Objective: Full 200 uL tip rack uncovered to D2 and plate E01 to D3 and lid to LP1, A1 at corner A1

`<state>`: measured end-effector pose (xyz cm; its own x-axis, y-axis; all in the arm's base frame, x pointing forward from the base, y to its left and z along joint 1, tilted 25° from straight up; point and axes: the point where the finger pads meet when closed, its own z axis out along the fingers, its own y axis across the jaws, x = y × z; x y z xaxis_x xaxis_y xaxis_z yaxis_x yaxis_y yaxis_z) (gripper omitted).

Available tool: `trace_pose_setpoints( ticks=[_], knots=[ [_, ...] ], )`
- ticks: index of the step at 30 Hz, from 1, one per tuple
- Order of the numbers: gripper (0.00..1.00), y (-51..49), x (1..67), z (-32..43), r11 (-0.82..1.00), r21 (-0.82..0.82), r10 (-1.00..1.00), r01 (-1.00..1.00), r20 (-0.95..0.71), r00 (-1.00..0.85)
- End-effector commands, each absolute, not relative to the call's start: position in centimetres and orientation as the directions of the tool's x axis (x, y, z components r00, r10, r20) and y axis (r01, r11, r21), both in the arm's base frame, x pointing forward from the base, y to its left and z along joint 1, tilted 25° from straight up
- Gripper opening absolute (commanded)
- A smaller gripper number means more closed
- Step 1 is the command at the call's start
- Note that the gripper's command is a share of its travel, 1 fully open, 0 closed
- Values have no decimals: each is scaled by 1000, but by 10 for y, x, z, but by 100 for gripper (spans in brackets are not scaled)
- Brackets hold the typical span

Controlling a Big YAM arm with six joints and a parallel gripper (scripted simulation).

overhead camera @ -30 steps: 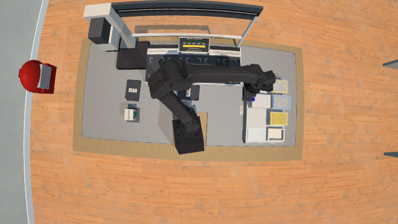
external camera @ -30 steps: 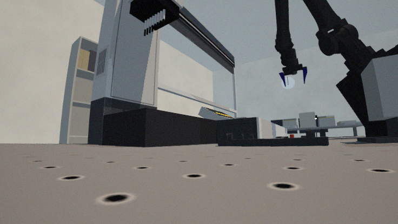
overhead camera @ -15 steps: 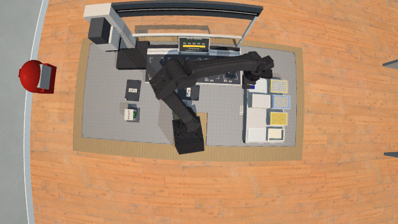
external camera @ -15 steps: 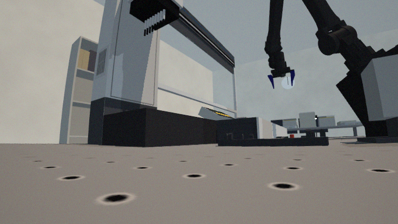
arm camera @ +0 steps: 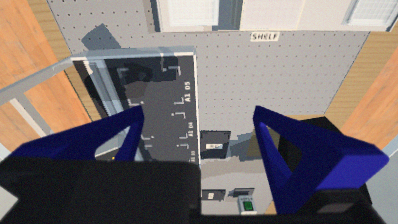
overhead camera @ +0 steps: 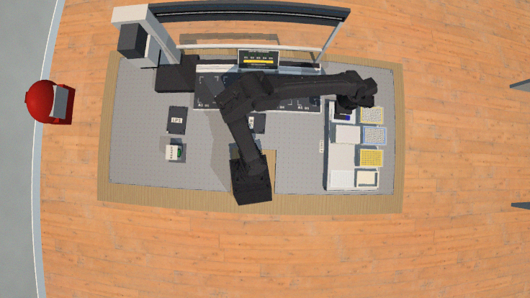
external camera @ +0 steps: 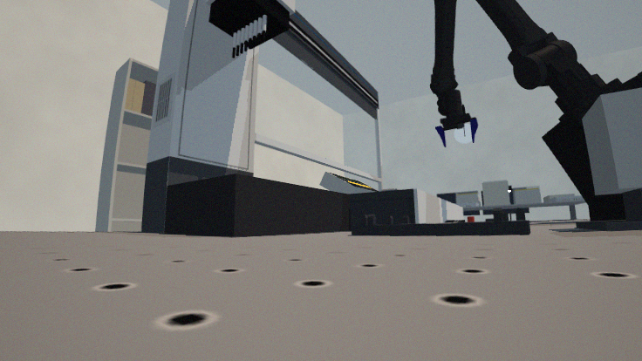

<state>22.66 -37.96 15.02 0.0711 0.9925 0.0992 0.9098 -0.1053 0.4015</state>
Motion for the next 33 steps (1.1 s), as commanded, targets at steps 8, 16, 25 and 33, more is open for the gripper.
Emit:
trace_pose_setpoints(
  ticks=[8,16,25,33],
  knots=[
    [100,-444,224,174,-76,428,997,900,39,65],
    [100,-474,221,172,-76,428,997,901,38,66],
    [100,-519,216,168,-77,427,997,901,37,67],
    [100,-549,213,166,-77,427,997,901,36,68]
  ],
)
